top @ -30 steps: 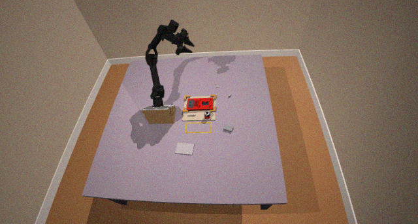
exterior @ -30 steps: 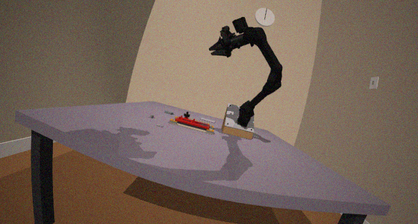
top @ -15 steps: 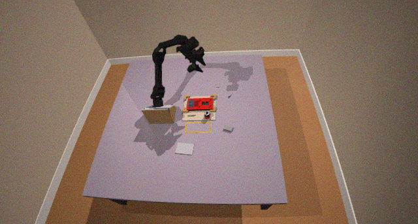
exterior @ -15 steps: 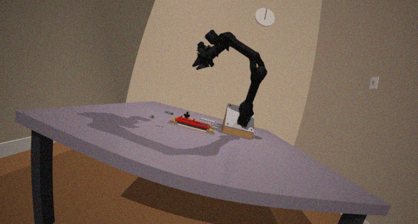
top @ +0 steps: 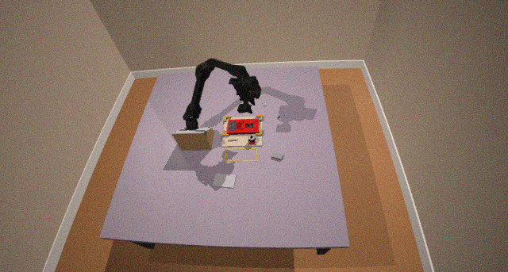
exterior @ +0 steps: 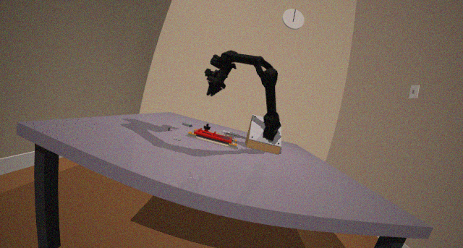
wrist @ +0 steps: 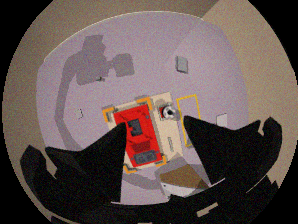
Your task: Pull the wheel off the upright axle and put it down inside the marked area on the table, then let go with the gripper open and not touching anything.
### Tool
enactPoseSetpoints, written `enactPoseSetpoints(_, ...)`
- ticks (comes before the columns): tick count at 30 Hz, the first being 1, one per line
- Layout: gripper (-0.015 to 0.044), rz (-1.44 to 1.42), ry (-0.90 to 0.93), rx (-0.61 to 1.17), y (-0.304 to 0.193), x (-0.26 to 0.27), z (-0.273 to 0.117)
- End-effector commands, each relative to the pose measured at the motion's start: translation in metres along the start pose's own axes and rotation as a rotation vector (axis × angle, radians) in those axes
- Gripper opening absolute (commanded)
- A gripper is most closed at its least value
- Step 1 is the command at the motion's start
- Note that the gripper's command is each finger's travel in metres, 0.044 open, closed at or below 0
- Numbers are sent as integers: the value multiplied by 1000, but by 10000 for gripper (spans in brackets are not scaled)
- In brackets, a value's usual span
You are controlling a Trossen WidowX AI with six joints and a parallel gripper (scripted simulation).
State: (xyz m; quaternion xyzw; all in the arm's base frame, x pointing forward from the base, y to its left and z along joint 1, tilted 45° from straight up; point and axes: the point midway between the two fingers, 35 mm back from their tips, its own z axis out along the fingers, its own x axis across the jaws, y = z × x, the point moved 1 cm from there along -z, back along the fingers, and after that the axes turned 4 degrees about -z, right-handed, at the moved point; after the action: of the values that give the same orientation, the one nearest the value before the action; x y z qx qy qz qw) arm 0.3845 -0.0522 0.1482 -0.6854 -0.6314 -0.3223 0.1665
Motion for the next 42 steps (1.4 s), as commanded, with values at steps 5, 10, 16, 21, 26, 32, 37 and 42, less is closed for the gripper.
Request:
enactPoseSetpoints(5,300,-122,60,238,-28,-49,82)
enactPoseSetpoints(10,300,-165,91,310,-41,-62,107)
enactPoseSetpoints(16,300,-165,90,309,-43,-62,117)
enactPoseSetpoints(21,300,-165,91,309,-50,-61,146)
enactPoseSetpoints(26,300,-165,93,309,-59,-58,175)
enactPoseSetpoints(32,247,-175,92,315,-59,-57,176)
enactPoseSetpoints(37,195,-175,92,315,-59,-57,176)
enactPoseSetpoints(42,161,-175,92,315,-59,-57,176)
